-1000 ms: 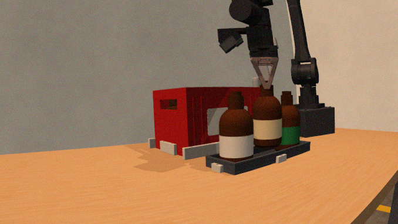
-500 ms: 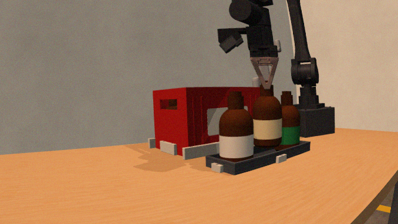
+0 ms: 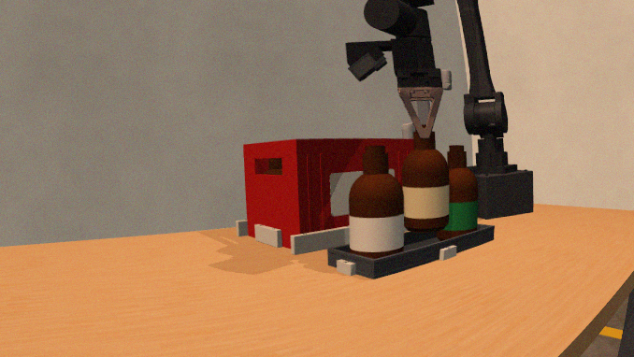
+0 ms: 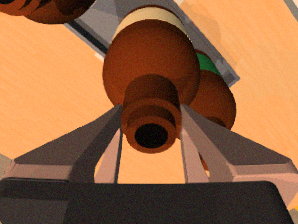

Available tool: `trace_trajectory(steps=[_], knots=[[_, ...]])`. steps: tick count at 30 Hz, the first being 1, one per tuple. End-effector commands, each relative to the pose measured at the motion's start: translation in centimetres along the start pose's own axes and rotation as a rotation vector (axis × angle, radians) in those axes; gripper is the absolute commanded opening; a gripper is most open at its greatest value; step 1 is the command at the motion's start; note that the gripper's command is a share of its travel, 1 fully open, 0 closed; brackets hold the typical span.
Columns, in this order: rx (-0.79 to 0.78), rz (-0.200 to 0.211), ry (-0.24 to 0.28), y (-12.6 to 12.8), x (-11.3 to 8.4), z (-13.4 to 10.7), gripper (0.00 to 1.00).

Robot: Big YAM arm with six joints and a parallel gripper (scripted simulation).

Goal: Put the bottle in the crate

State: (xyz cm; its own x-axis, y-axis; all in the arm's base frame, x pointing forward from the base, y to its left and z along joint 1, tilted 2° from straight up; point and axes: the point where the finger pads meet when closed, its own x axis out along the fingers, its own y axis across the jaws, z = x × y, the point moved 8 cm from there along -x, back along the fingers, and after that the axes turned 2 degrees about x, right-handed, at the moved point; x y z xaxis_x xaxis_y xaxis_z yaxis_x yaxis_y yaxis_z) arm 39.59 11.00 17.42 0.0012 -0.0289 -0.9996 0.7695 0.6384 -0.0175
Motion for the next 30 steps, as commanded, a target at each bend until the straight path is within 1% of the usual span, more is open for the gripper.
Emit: trace_trajectory(steps=[1, 7, 30], knots=[[0.003, 0.099, -0.043, 1.8, -4.9, 1.7, 0.00], [0.003, 0.099, -0.043, 1.8, -5.3, 1.7, 0.00], [0.003, 0.101, -0.043, 2.3, -7.8, 1.6, 0.00]])
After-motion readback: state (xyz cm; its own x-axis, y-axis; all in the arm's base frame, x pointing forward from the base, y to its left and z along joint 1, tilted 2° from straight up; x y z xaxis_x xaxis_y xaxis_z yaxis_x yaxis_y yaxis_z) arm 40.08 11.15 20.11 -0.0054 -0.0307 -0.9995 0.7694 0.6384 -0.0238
